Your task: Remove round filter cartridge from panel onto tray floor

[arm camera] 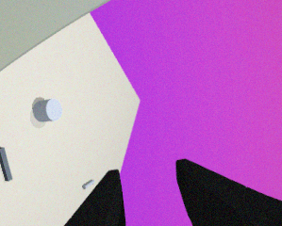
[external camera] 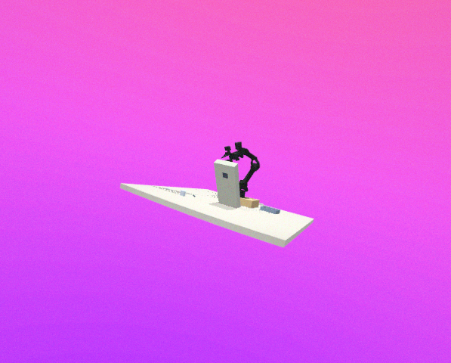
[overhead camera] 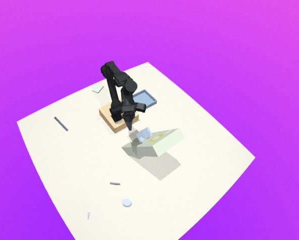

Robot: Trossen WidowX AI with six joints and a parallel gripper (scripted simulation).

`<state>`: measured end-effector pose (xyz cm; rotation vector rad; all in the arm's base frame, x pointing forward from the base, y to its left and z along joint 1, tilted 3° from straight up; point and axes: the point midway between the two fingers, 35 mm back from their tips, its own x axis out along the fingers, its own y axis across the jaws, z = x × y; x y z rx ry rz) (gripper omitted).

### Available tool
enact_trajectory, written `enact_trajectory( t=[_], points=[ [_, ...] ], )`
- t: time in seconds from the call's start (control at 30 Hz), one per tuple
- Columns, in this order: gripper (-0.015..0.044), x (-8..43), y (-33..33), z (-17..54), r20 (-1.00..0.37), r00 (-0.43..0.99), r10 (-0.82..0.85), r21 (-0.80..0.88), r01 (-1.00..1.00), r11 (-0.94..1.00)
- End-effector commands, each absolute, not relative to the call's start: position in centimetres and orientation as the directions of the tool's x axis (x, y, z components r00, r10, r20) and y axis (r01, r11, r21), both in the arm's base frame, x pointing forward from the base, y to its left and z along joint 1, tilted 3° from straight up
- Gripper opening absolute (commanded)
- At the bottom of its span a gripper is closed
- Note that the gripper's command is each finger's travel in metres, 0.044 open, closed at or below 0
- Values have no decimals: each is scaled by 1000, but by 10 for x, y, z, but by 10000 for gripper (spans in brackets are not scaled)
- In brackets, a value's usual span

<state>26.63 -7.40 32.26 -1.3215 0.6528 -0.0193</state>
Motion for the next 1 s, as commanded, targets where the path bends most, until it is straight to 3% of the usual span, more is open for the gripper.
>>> enact_trajectory(
  t=[0.0, 0.13, 0.97],
  points=[
    [114, 278, -5, 287, -502, 858, -104, -851, -469, 237],
    [114, 276, 34, 268, -539, 841, 42, -821, -536, 196],
    [114, 291, 35, 260, -538, 842, 42, -822, -535, 196]
  ],
)
